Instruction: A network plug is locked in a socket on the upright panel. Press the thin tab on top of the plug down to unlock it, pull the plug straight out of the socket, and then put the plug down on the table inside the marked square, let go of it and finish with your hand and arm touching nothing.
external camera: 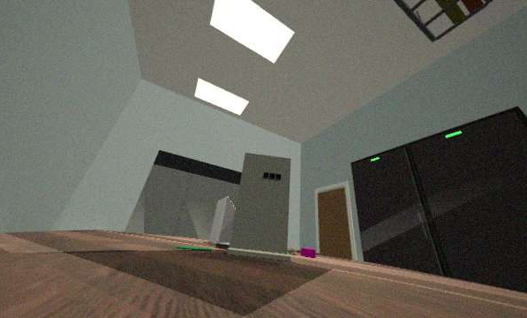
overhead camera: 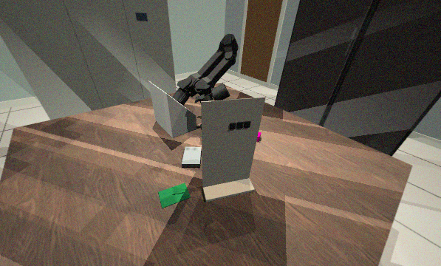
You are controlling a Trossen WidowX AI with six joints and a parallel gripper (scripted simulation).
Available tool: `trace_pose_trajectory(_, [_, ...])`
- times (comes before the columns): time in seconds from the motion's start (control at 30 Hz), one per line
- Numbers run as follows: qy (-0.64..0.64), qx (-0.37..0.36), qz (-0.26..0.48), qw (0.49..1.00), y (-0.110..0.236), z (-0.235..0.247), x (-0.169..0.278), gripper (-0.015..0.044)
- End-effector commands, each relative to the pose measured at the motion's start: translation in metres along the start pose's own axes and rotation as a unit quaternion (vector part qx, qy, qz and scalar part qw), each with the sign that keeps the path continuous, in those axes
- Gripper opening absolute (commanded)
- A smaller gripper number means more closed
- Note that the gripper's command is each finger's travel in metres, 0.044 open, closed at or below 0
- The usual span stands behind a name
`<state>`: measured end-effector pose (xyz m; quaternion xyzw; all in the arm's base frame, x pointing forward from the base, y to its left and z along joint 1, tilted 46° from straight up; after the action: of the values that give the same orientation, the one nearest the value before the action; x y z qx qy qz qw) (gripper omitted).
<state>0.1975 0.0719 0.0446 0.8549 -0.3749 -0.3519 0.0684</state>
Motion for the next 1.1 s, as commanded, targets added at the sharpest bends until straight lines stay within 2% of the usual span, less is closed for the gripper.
trace_pose_trajectory(0.0, [0.002, 0.0, -0.002, 1.0, 0.002, -0.001, 0.0, 0.0156])
trace_pose_trajectory(1.07, [0.001, -0.007, -0.001, 1.0, 0.016, -0.003, 0.003, 0.0156])
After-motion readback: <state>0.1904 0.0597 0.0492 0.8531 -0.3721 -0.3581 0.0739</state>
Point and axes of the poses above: the point midway between the two fingers, 35 mm back from their tips, its own y axis back along the fingers, its own z axis across the jaws, x = y × z, the point moved 6 cm from there along y, back along the fingers, and after that the axes turned 7 degrees about y, right-handed, at the moved point
